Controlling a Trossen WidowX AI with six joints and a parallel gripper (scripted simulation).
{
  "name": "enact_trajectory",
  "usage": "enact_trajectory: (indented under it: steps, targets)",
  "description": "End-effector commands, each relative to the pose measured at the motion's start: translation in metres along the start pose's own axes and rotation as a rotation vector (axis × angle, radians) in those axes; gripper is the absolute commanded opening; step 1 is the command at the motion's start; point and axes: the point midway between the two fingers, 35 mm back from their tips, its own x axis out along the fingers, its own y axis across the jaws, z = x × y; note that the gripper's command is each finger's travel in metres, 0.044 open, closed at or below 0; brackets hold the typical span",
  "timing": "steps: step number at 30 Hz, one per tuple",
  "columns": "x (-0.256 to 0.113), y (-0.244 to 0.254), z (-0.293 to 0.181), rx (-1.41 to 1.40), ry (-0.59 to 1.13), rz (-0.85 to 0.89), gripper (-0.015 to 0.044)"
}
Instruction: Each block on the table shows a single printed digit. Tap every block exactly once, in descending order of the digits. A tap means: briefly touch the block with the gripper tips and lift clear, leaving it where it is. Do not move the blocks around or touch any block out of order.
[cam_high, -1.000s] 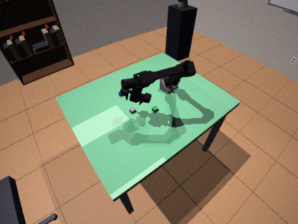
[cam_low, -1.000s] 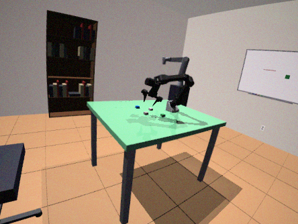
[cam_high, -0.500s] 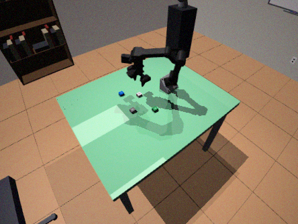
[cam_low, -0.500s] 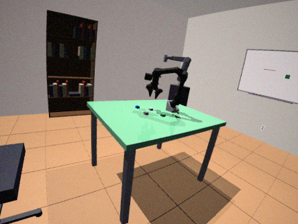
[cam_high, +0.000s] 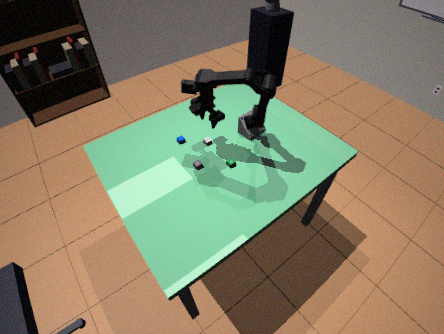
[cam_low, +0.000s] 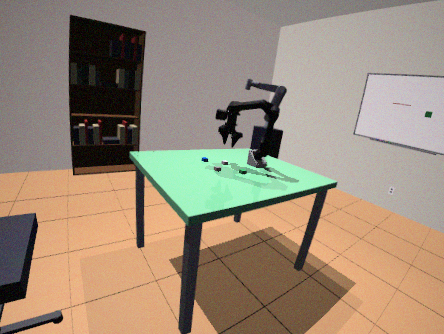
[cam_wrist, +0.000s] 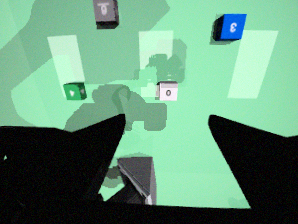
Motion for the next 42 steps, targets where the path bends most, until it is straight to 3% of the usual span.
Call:
enact_trajectory:
  steps: [1,8,18,42]
  targets:
    - [0.000,0.000,-0.001,0.009,0.006,0.000,0.0400]
    - [-0.001,0.012,0.002,0.010,0.005,-0.003,0.0400]
    - [0.000,0.165,0.003,0.010,0.007,0.008,0.0400]
    - [0.000,0.166,0.003,0.010,0.007,0.009,0.0400]
